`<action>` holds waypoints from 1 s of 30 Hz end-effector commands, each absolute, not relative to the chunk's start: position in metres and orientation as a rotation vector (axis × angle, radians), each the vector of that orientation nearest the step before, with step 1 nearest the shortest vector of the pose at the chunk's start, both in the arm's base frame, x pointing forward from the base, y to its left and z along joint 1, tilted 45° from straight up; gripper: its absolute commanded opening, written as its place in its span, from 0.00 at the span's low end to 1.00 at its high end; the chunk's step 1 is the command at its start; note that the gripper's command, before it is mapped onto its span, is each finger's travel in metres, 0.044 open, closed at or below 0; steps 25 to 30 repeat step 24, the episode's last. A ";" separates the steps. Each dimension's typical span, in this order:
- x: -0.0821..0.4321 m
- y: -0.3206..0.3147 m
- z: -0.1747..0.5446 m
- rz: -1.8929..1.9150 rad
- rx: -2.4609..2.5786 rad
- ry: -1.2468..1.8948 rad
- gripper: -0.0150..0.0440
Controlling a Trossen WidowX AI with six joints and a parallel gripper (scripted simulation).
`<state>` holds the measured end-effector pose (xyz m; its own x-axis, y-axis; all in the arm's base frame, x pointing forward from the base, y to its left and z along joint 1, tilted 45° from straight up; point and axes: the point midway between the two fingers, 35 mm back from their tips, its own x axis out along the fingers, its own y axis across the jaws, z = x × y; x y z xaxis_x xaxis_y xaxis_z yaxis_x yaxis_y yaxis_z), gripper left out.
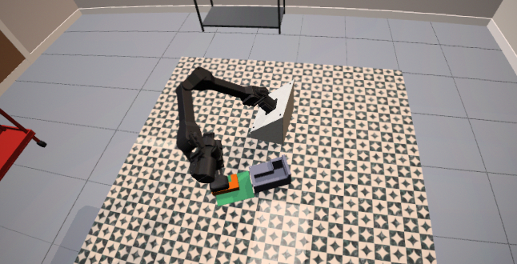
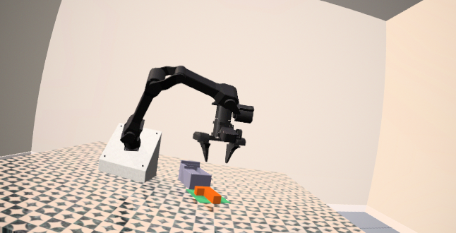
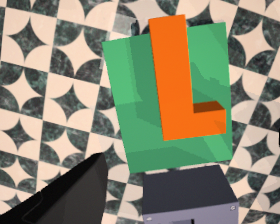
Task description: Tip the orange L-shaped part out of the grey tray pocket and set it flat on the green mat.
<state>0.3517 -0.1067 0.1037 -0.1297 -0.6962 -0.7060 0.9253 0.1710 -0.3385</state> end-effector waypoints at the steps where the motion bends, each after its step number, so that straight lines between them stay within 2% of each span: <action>1: 0.352 -0.091 0.119 -1.435 0.318 0.942 0.93; 30: 0.354 -0.093 0.114 -1.421 0.309 0.939 0.93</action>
